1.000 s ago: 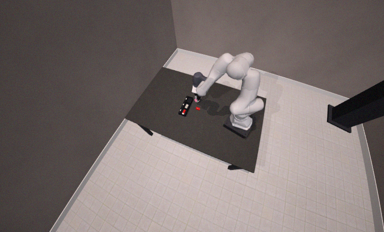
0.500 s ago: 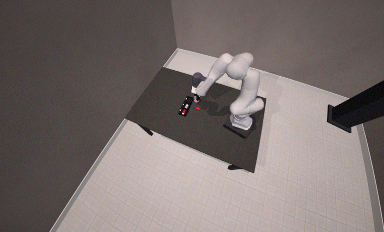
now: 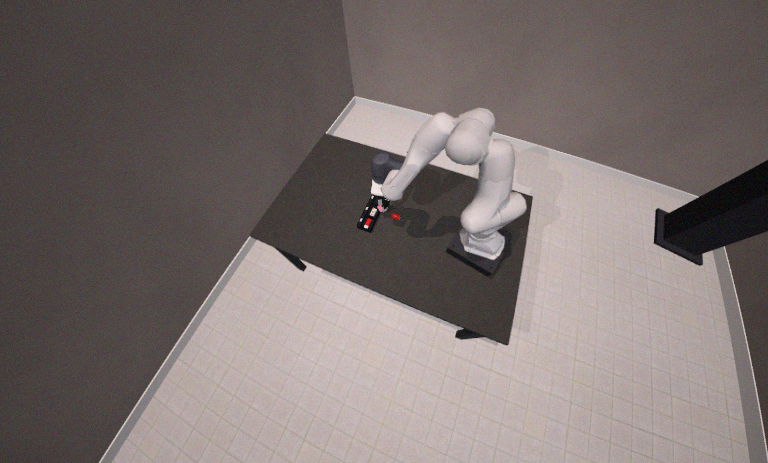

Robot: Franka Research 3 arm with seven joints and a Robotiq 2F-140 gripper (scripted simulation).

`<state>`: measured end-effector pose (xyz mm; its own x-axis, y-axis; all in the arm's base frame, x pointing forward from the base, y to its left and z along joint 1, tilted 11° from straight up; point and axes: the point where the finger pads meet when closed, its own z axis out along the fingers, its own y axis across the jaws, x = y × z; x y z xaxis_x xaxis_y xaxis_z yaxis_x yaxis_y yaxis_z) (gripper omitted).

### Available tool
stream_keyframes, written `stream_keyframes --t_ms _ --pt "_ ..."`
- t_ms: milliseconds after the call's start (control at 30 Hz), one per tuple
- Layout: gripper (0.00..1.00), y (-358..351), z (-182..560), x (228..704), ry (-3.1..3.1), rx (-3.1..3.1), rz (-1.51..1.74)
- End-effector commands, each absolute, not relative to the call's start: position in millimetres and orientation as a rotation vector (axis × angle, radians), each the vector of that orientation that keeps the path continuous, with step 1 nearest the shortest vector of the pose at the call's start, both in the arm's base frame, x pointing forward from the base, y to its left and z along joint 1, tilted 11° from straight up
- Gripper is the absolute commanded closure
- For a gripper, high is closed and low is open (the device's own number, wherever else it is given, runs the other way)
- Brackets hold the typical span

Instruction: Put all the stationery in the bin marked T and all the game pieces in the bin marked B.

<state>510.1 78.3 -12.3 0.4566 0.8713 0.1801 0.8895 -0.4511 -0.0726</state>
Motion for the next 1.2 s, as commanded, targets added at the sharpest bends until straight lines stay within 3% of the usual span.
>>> stream_keyframes --t_ms 0,833,1167 --pt "0.79 96 -10 514 -1.478 -2.583 -0.152" --pt "0.79 186 8 543 -1.083 -2.745 -0.144" --pt "0.79 187 8 544 -0.861 -2.813 -0.125"
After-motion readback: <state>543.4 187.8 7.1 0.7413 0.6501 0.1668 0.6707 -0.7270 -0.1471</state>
